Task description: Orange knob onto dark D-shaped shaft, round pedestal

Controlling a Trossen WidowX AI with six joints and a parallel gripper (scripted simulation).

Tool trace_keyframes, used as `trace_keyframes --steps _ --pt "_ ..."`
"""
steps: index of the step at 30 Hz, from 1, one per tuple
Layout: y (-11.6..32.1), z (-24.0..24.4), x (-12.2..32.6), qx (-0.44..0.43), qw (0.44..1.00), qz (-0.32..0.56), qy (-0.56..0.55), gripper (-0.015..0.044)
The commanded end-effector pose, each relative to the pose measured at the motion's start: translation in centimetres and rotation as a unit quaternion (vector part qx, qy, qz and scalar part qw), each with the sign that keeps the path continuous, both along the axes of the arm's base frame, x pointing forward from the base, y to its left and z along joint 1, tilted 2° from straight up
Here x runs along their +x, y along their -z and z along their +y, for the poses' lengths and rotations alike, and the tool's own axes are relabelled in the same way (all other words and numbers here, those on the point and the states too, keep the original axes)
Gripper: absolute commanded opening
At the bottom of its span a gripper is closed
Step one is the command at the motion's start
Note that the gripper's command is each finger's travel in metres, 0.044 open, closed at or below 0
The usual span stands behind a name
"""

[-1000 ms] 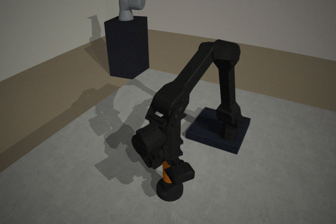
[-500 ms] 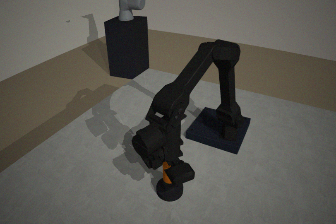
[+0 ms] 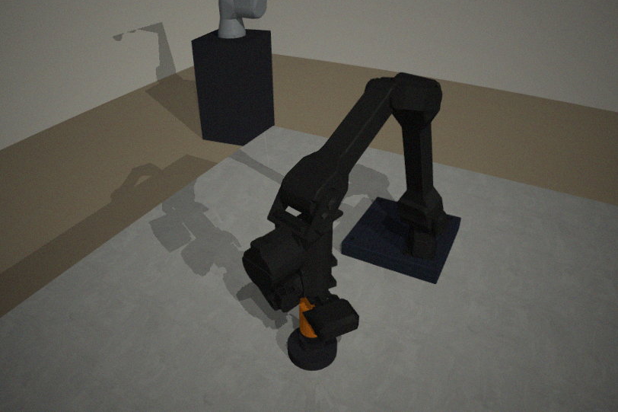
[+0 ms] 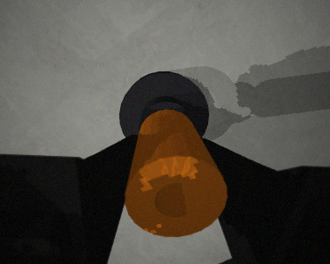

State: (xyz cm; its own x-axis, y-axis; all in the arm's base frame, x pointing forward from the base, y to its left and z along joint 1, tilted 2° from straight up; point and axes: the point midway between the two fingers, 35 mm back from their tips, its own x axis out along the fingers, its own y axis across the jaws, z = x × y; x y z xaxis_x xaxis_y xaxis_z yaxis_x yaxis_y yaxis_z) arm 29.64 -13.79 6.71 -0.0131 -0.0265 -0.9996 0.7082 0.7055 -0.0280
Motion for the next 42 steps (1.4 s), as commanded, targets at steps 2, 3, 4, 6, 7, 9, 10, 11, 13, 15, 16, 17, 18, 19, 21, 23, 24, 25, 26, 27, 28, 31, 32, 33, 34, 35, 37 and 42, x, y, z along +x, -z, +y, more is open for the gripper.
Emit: trace_keyframes --steps 2,3,4,6,7,9,10,11,13,15,16,17,18,19,21,23,24,25,26,27,28,31,32,33,34,35,37,42 --pt "0.05 0.03 0.06 0.001 1.0 -0.001 -0.002 0.0" --pt "0.05 0.03 0.06 0.001 1.0 -0.001 -0.002 0.0" --pt "0.05 0.03 0.06 0.001 1.0 -0.001 -0.002 0.0" --pt "0.05 0.03 0.06 0.001 1.0 -0.001 -0.002 0.0" --pt "0.05 0.03 0.06 0.001 1.0 -0.001 -0.002 0.0" --pt "0.05 0.03 0.06 0.001 1.0 -0.001 -0.002 0.0" --pt "0.05 0.03 0.06 0.001 1.0 -0.001 -0.002 0.0" --pt "0.05 0.03 0.06 0.001 1.0 -0.001 -0.002 0.0" --pt "0.05 0.03 0.06 0.001 1.0 -0.001 -0.002 0.0" --pt "0.05 0.03 0.06 0.001 1.0 -0.001 -0.002 0.0" --pt "0.05 0.03 0.06 0.001 1.0 -0.001 -0.002 0.0" --pt "0.05 0.03 0.06 0.001 1.0 -0.001 -0.002 0.0" --pt "0.05 0.03 0.06 0.001 1.0 -0.001 -0.002 0.0" --pt "-0.04 0.04 0.06 0.001 1.0 -0.001 0.001 0.0" --pt "-0.53 0.08 0.07 0.001 1.0 -0.002 0.011 0.0" --pt "-0.73 0.09 0.11 0.001 1.0 -0.002 0.012 0.0" --pt "-0.72 0.1 0.1 0.001 1.0 -0.002 0.012 0.0" --pt "-0.71 0.09 0.11 0.001 1.0 -0.002 0.018 0.0" --pt "-0.69 0.08 0.14 0.001 1.0 -0.002 0.026 0.0" --pt "-0.61 0.06 0.16 0.0 0.999 -0.002 0.035 0.0" --pt "-0.5 0.05 0.16 0.0 0.999 -0.002 0.038 0.0" --pt "-0.39 0.05 0.12 0.0 0.999 -0.002 0.038 0.0" --pt "-0.36 0.05 0.11 0.0 0.999 -0.002 0.038 0.0" --pt "-0.34 0.06 0.09 0.0 0.999 -0.002 0.038 0.0" --pt "-0.31 0.06 0.07 0.0 0.999 -0.002 0.038 0.0" --pt "-0.28 0.07 0.06 0.0 0.999 -0.002 0.038 0.0" --pt "-0.21 0.07 0.04 0.0 0.999 -0.002 0.038 0.0" --pt "-0.06 0.06 0.05 0.0 0.999 -0.002 0.038 0.0"
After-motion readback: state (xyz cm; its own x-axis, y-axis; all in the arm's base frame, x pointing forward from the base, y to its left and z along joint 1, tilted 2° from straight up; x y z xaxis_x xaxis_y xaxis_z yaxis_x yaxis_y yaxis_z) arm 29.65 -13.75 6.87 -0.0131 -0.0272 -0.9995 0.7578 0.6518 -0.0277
